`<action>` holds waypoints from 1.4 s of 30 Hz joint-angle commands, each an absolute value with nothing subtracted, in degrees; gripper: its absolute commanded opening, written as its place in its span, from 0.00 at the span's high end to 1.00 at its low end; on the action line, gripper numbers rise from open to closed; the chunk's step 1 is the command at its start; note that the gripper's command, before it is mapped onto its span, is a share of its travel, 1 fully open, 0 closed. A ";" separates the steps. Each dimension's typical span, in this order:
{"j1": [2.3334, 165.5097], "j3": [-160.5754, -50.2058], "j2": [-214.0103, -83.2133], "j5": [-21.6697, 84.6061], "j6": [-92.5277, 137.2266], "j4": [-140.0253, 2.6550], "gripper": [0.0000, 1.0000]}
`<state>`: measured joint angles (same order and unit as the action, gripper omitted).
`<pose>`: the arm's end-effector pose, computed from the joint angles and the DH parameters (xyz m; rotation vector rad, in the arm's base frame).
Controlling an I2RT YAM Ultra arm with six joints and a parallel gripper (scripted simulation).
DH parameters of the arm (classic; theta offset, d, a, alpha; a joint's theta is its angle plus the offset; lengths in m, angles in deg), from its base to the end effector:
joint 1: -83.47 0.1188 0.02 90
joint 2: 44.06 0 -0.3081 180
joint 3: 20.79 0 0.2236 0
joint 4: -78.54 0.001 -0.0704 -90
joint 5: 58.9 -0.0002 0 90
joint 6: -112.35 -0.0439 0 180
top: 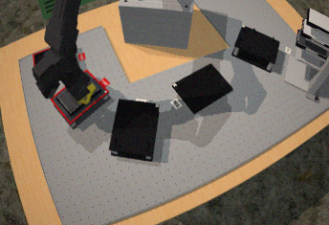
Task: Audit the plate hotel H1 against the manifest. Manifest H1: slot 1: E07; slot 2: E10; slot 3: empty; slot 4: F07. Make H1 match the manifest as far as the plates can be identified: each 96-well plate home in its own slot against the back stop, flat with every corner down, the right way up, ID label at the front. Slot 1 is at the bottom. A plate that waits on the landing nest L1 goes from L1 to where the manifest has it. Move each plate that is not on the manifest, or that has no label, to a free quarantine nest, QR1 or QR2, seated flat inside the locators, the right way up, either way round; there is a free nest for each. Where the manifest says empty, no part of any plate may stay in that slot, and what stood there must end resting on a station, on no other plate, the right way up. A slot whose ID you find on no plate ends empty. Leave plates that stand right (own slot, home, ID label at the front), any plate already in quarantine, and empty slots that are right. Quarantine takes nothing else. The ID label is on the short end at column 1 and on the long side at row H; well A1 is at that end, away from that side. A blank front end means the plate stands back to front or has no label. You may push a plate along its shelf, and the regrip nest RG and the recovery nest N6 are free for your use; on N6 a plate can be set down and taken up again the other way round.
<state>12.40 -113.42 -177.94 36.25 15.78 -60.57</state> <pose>0.1400 -0.3929 0.0804 1.8595 2.3258 0.0041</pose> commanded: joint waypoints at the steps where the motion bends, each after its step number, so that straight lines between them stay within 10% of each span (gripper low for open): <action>1: 11.53 -113.31 -174.06 36.17 16.33 -58.11 0.00; 42: 10.15 -116.93 -159.96 36.61 17.75 -41.77 0.00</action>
